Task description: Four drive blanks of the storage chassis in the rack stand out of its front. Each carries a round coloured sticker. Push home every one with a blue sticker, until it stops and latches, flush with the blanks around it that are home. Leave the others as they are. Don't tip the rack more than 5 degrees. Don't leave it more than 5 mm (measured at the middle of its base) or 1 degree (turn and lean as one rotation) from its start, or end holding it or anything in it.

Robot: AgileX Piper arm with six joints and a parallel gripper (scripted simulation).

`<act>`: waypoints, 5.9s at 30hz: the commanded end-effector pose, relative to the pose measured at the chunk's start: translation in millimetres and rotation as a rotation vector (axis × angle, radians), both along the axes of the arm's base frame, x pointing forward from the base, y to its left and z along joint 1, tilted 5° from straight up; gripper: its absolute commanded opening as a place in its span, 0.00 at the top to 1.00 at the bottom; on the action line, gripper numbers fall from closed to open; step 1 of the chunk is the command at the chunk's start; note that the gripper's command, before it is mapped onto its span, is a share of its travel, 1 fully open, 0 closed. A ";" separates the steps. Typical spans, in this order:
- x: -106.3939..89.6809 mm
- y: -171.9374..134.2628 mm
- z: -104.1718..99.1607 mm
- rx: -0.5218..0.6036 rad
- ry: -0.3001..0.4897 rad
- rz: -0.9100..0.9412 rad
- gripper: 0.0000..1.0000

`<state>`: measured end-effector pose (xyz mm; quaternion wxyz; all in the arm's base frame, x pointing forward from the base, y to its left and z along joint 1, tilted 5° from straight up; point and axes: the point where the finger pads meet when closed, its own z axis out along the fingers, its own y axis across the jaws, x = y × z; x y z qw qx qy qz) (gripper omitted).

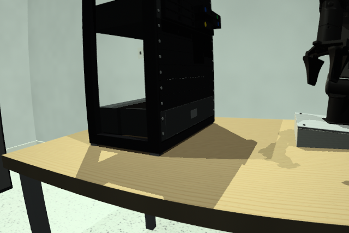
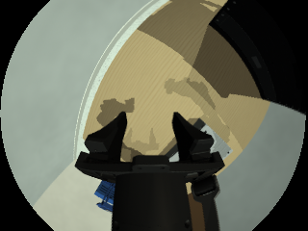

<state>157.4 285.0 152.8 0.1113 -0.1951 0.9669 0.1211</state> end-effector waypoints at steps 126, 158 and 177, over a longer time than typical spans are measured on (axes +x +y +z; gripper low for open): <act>103.1 -301.9 182.9 1.107 -0.626 -1.378 0.00; 121.5 -361.9 215.3 1.311 -0.739 -1.629 0.00; 122.1 -360.6 213.5 1.310 -0.739 -1.630 0.00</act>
